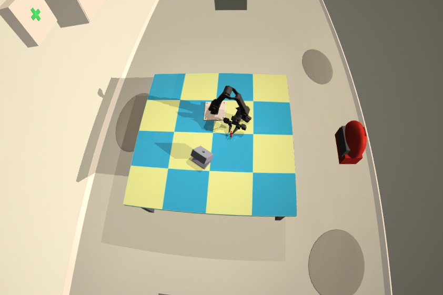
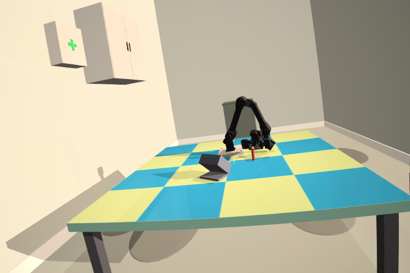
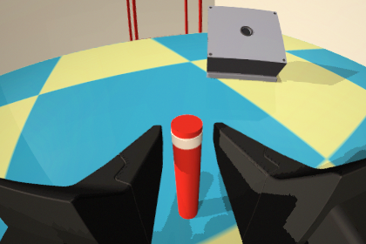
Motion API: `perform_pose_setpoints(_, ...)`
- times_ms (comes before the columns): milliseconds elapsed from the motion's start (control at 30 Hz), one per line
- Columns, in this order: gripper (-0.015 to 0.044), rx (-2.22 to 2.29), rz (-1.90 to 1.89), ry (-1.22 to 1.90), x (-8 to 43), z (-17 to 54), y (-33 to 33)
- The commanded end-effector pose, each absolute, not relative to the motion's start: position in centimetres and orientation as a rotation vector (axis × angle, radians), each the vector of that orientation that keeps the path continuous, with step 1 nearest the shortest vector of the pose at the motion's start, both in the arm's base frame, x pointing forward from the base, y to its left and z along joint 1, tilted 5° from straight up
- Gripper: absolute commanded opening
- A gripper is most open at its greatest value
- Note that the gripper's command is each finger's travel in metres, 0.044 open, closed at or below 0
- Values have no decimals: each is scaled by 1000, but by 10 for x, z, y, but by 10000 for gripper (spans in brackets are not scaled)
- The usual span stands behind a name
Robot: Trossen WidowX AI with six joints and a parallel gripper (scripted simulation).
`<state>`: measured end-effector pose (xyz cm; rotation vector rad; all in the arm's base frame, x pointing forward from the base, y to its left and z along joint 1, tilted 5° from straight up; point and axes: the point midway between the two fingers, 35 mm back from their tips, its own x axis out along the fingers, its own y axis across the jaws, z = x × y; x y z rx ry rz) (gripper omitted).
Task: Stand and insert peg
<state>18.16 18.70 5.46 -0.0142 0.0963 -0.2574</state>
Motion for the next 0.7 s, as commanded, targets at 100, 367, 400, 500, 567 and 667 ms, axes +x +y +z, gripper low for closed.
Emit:
perform_pose_setpoints(100, 130, -15, -258, 97, 182, 55, 187)
perform_pose_setpoints(367, 183, -15, -258, 97, 182, 55, 187)
perform_pose_setpoints(400, 209, -15, -258, 97, 182, 55, 187)
perform_pose_setpoints(500, 288, -15, -258, 97, 182, 55, 187)
perform_pose_setpoints(567, 340, -15, -258, 97, 182, 55, 187)
perform_pose_setpoints(667, 419, -15, -258, 97, 182, 55, 187)
